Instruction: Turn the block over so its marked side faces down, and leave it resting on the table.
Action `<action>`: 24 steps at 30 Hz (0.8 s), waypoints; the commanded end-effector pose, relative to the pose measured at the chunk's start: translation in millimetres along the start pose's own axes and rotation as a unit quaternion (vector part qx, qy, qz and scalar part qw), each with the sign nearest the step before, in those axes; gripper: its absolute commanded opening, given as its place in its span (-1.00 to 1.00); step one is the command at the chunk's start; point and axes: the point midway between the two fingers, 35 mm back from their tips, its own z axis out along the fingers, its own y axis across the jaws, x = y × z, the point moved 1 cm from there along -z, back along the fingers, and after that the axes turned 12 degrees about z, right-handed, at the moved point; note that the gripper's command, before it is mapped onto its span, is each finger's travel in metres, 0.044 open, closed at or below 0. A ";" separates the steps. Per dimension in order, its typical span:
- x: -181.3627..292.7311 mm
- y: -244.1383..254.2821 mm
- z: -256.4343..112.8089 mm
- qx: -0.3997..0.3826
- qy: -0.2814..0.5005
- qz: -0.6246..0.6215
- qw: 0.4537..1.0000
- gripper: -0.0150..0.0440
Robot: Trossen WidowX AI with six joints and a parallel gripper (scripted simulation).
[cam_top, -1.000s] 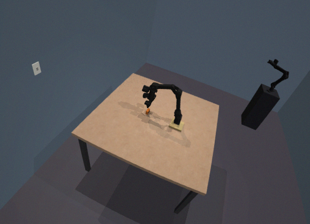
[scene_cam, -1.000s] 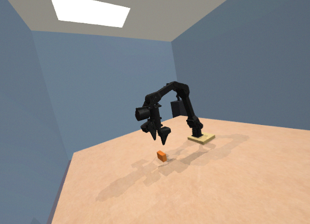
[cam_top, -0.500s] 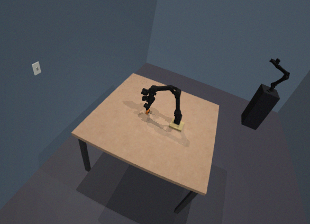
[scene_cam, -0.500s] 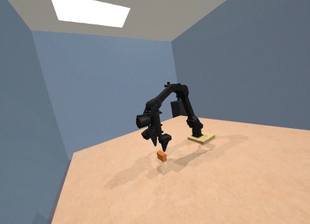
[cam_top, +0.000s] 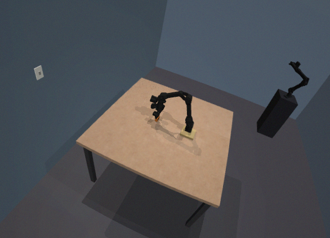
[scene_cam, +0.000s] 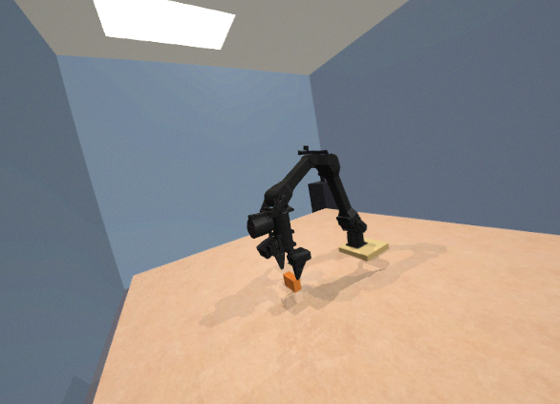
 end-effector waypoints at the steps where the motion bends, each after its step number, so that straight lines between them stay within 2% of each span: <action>1: 2.0 0.1 11.2 0.000 0.008 0.001 1.000 1.00; 12: 2.7 -0.1 25.0 0.000 0.008 0.001 1.000 1.00; 18: 2.7 -0.1 25.0 0.000 0.008 0.001 1.000 0.47; 24: 2.7 -0.1 25.0 0.000 0.008 0.001 1.000 0.33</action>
